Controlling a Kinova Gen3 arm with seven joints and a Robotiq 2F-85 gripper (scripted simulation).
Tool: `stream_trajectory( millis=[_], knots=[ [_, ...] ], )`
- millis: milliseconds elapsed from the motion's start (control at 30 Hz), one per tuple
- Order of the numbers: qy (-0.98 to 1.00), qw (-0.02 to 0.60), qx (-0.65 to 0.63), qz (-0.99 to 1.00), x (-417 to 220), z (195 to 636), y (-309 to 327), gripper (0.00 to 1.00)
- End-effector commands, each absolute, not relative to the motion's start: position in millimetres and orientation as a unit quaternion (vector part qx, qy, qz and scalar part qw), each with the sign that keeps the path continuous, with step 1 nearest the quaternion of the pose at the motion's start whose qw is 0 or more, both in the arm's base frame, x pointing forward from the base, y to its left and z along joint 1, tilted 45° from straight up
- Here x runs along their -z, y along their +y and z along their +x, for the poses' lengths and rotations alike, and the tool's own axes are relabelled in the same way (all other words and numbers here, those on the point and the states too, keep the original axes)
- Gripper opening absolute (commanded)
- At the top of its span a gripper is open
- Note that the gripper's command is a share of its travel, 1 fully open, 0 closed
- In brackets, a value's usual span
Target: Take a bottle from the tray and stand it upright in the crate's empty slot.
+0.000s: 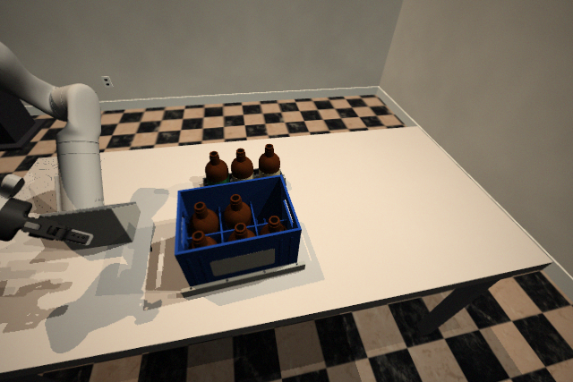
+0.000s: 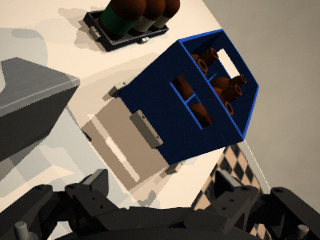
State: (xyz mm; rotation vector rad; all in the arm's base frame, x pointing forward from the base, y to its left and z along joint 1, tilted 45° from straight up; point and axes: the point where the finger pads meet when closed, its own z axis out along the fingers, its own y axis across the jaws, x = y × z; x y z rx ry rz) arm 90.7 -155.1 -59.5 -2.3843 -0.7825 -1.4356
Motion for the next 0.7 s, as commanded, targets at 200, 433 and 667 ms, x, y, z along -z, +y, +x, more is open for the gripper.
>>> stream_trajectory(
  millis=[200,433,667],
  knots=[
    [-0.29,0.129,0.486,-0.814,58,93,-158,1.0],
    [-0.338,0.138,0.471,-0.803,55,97,-162,1.0],
    [-0.415,0.153,0.444,-0.779,50,107,-170,1.0]
  ],
)
